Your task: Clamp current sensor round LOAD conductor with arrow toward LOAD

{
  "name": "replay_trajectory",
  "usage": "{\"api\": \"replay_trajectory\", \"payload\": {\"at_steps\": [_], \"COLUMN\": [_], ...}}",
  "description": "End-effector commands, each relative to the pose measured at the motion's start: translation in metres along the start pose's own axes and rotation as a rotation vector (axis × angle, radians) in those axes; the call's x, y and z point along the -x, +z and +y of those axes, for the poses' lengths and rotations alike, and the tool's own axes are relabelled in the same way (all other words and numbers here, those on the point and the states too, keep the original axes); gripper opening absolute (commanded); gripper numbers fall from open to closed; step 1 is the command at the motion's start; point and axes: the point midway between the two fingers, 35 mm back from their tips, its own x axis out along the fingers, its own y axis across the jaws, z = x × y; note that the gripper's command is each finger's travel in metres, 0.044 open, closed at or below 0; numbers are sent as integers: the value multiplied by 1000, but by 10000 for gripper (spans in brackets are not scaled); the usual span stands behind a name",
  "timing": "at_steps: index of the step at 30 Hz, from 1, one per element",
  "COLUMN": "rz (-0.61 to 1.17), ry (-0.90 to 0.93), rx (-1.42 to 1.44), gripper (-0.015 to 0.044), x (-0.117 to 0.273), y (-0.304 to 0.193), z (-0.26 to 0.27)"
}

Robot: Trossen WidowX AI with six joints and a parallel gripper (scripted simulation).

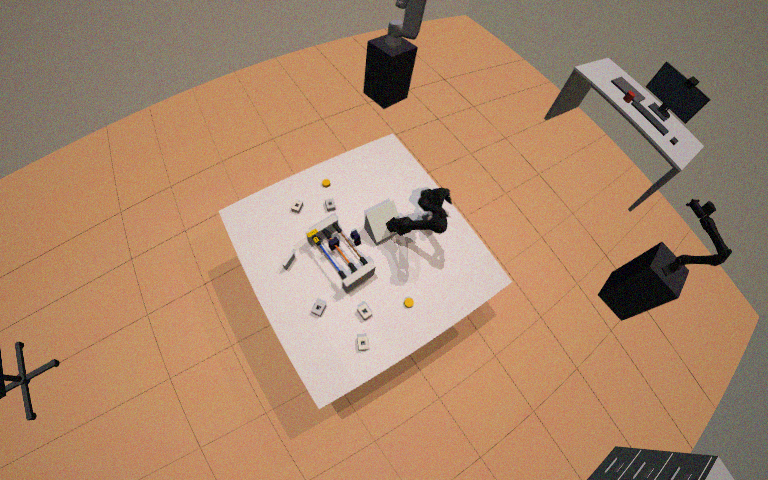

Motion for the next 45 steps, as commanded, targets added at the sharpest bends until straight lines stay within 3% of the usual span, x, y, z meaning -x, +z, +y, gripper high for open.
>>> {"api": "replay_trajectory", "payload": {"at_steps": [1, 11, 22, 32, 40, 45], "rz": [1, 14, -211, -646, -1090, -1482], "ry": [-9, -409, -1004, -1549, -1794, -1899], "rx": [-2, -241, -654, -808, -820, -733], "gripper": [426, 440, 440, 440, 440, 440], "x": [1, 73, 236, 402, 491, 540], "y": [0, -26, -53, -62, -59, -55], "z": [-2, -69, -104, -56, 17, 90]}}
